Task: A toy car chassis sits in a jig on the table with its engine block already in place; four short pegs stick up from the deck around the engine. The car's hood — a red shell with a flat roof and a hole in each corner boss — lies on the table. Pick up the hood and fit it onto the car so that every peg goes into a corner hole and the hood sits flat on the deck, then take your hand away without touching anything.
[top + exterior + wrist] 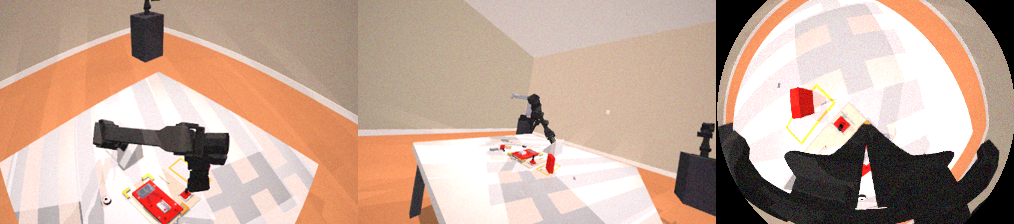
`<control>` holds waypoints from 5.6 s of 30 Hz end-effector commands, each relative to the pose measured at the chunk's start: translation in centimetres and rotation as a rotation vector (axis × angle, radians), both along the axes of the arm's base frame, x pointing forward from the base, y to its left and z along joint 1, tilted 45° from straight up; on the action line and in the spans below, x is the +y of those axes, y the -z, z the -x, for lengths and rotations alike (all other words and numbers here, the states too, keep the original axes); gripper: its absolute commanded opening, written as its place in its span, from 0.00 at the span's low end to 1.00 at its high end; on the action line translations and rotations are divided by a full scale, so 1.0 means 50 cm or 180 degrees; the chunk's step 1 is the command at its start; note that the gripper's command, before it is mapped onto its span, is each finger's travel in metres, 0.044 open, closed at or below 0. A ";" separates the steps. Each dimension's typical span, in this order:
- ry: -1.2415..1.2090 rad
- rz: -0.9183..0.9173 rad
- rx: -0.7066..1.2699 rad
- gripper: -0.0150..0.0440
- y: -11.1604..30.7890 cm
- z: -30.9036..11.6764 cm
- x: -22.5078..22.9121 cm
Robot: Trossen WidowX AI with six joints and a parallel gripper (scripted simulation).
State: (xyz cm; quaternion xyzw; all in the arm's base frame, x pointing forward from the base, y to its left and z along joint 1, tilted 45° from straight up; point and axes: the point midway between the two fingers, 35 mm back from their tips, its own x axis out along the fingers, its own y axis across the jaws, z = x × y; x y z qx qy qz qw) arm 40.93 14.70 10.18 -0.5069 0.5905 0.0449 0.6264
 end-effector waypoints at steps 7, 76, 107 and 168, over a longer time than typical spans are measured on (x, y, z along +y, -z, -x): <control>0.0260 0.0550 0.0854 0.25 0.264 0.089 0.027; 0.0261 0.0553 0.0871 0.25 0.389 0.175 0.021; 0.0231 0.0543 0.0851 0.25 0.276 0.168 0.124; 0.3987 -0.0387 -0.2358 1.00 0.453 0.234 0.031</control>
